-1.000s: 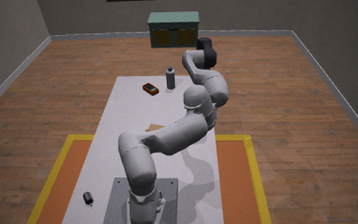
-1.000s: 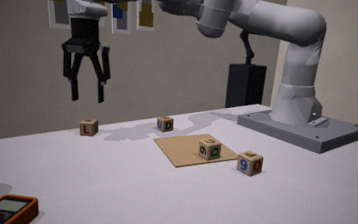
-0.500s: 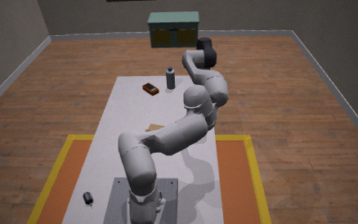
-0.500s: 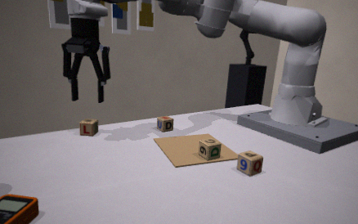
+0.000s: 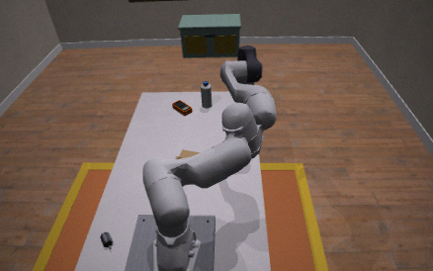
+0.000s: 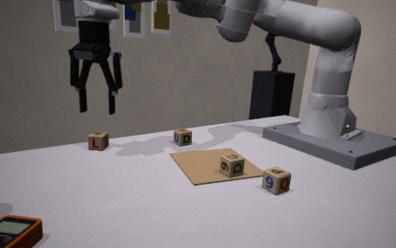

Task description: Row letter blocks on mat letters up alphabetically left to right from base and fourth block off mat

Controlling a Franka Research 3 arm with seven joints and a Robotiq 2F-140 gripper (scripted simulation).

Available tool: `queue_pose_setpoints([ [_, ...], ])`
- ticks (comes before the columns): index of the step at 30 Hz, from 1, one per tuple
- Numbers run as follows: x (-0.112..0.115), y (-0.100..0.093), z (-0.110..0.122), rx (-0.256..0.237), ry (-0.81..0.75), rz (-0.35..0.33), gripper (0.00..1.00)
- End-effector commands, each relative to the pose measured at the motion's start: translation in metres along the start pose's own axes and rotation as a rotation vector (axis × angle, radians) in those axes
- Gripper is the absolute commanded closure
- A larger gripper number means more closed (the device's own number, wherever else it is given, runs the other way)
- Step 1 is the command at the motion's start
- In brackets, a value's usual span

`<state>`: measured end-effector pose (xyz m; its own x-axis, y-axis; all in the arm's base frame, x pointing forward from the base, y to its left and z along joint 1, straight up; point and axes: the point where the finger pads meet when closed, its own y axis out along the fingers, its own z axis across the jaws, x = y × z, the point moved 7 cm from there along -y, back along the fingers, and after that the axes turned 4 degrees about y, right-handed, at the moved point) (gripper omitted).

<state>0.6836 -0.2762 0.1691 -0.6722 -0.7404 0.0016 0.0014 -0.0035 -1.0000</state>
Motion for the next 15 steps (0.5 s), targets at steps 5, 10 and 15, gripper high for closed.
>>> queue_pose_setpoints([
  [5, -0.001, 0.007, 0.000, 0.000, -0.006, 0.000, 0.45],
  [10, -0.001, 0.014, 0.000, 0.000, -0.006, 0.000, 0.45],
  [15, -0.001, 0.019, 0.000, 0.000, -0.006, 0.000, 0.45],
])
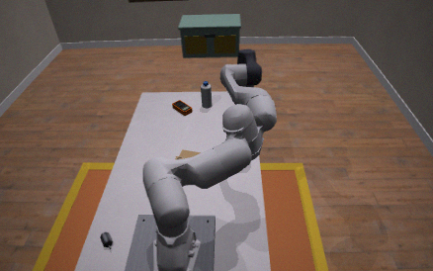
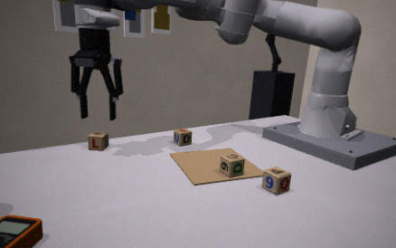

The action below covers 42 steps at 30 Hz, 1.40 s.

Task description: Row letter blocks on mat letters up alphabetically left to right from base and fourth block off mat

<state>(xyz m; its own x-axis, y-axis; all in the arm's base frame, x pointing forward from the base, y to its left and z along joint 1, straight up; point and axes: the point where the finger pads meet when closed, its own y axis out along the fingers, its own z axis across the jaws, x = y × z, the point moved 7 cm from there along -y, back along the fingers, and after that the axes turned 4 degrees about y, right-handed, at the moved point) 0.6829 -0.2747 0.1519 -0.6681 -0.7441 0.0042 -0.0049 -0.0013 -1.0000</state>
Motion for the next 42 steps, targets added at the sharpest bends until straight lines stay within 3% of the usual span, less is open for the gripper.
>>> queue_pose_setpoints([
  [1, 0.000, 0.003, 0.002, 0.006, -0.001, 0.003, 0.45],
  [15, 0.000, 0.024, 0.002, 0.006, -0.001, 0.003, 0.45],
  [42, 0.000, 0.033, 0.002, 0.006, -0.001, 0.003, 0.45],
])
